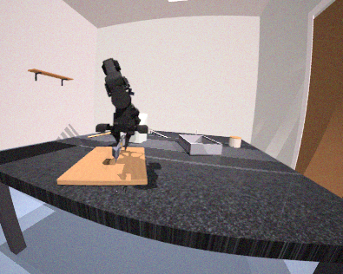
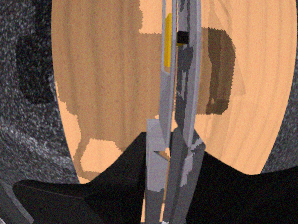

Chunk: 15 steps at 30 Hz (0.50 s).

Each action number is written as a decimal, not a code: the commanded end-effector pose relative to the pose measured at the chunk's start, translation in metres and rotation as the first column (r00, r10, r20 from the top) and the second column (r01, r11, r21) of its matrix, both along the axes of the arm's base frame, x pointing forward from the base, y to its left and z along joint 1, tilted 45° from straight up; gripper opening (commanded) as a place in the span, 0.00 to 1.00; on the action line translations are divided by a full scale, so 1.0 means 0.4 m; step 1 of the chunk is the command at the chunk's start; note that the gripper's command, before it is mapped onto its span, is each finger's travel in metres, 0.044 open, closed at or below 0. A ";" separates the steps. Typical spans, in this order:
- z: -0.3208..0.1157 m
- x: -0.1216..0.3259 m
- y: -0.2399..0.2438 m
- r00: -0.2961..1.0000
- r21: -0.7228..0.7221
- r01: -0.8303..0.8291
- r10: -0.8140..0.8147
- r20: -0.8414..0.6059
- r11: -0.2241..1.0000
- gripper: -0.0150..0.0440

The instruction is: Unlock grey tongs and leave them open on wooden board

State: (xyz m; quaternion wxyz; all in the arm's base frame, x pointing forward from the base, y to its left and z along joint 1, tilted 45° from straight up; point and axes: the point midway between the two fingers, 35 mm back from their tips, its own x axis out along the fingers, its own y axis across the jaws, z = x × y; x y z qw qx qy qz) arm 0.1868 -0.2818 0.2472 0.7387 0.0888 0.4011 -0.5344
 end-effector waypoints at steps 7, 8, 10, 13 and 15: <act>0.001 0.000 0.000 1.000 0.000 0.000 0.000 0.000 1.000 0.44; 0.001 0.000 0.000 1.000 0.000 0.000 0.000 0.000 1.000 0.49; 0.001 0.000 0.000 1.000 0.000 0.000 0.000 0.000 1.000 0.58; 0.001 0.000 0.000 1.000 0.000 0.000 0.000 0.000 1.000 0.71; 0.001 0.000 0.000 1.000 0.000 0.000 0.000 0.000 1.000 0.80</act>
